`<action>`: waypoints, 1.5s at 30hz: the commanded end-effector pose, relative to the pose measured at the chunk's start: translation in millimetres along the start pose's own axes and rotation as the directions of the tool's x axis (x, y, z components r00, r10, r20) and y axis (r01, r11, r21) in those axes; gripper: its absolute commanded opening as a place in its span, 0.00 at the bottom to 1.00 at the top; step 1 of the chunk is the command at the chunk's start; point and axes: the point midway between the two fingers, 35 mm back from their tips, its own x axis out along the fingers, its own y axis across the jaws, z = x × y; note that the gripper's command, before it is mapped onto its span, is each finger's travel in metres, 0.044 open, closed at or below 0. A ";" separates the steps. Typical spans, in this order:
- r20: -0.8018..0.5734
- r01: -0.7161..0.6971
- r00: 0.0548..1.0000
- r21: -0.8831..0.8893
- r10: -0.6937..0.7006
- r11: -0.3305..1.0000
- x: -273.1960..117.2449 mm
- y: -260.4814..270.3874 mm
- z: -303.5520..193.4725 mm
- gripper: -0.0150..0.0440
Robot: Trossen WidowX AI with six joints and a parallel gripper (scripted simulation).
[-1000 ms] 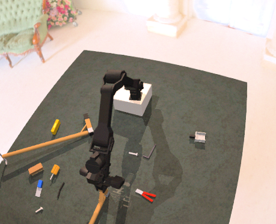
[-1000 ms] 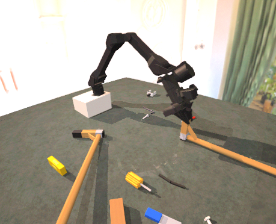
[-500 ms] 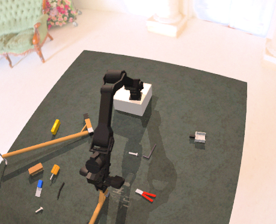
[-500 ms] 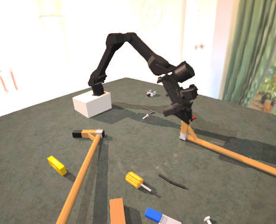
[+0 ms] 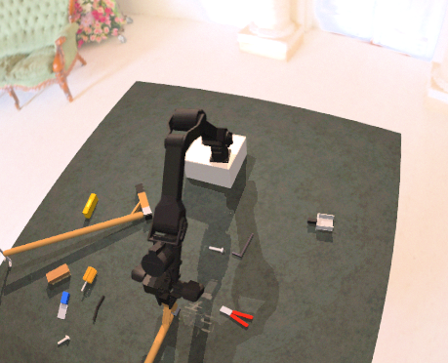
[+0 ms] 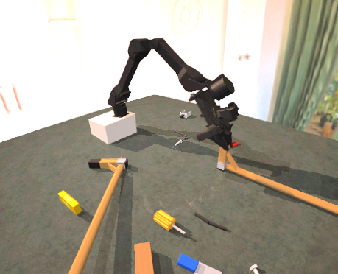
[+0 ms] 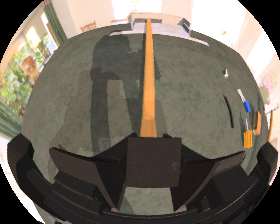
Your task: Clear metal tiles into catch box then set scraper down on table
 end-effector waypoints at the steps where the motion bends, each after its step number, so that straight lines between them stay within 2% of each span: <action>1: 0.007 0.000 1.000 0.002 0.000 1.000 -8.7 1.8 -1.7 0.25; 45: 0.008 -0.002 1.000 0.002 0.002 1.000 -50.8 5.9 -47.0 0.25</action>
